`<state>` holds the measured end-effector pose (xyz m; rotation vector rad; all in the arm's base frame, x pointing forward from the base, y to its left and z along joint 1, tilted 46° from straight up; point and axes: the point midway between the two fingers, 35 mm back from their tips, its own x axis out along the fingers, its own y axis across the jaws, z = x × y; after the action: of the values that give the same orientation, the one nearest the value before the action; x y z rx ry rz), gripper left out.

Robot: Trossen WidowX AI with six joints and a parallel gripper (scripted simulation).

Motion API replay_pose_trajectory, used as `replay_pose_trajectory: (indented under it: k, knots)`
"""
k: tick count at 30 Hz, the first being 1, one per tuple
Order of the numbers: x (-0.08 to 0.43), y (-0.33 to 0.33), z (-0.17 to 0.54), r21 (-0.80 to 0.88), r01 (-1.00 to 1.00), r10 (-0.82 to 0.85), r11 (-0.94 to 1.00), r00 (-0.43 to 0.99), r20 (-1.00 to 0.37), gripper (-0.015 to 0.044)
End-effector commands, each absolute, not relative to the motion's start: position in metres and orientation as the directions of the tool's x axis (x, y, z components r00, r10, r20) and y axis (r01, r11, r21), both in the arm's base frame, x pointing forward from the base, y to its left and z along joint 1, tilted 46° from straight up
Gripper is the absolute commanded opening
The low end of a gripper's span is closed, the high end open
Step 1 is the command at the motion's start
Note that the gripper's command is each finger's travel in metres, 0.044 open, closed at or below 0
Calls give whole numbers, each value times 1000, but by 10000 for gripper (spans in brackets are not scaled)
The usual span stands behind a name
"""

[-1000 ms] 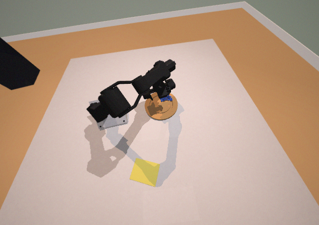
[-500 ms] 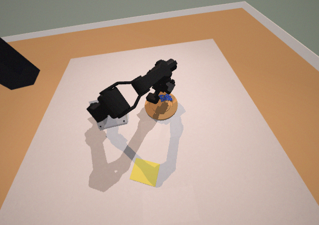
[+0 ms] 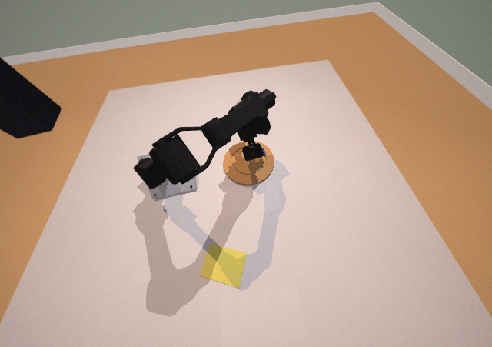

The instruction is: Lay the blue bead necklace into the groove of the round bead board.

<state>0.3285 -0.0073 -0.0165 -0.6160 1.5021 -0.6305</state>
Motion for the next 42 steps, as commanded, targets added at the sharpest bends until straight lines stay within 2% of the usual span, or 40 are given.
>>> replay_pose_trajectory:
  k: [1, 42]
  knots:
    - [337, -6, -3, -561, -598, -711, 572, -19, -703, 380]
    - [338, -27, -24, -563, -596, -710, 572, -16, -704, 380]
